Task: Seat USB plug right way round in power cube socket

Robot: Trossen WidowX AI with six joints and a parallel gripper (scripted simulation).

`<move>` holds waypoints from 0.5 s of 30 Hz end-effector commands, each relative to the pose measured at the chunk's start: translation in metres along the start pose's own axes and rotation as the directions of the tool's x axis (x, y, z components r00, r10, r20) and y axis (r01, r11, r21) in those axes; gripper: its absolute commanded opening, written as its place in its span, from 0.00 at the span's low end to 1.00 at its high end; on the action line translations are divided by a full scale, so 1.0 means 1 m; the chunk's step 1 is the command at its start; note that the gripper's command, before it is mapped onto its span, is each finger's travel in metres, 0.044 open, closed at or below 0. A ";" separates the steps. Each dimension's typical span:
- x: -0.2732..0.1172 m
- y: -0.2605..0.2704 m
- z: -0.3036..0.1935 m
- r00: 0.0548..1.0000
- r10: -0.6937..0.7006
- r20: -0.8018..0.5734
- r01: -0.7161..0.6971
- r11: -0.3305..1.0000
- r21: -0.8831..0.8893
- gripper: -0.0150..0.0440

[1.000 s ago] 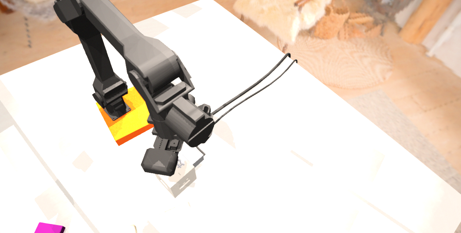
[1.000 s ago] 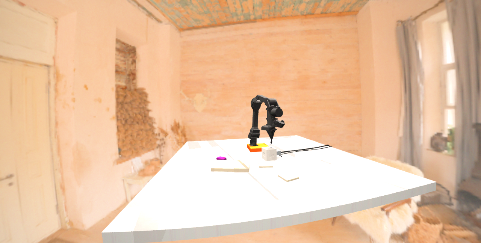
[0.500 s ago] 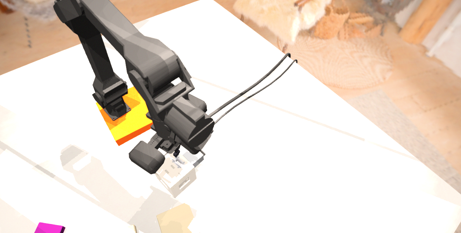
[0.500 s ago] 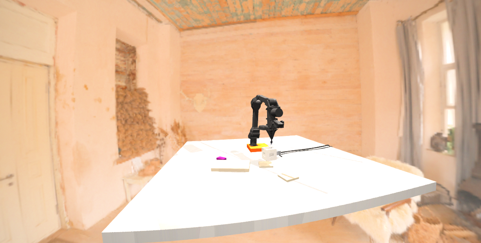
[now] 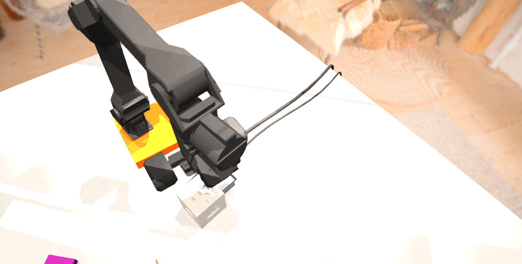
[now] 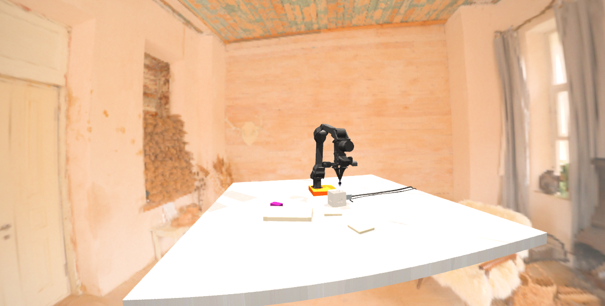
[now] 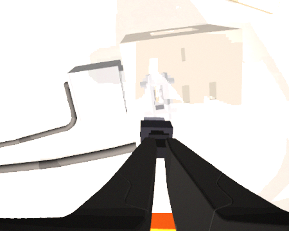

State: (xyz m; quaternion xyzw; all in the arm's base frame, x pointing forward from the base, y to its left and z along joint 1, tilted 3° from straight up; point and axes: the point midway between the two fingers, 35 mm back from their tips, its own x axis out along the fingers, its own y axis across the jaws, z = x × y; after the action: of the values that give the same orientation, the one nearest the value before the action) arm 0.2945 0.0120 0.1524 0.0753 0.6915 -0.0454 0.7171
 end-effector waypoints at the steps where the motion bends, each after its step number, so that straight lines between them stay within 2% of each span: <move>1: 0.000 0.000 0.000 1.000 -0.001 -0.001 0.001 0.995 0.097 0.25; 15: 0.000 0.000 0.000 1.000 -0.001 -0.001 0.001 0.894 0.447 0.25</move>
State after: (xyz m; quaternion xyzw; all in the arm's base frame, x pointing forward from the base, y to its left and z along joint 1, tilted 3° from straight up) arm 0.2945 0.0120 0.1524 0.2138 0.6693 -0.1795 0.6885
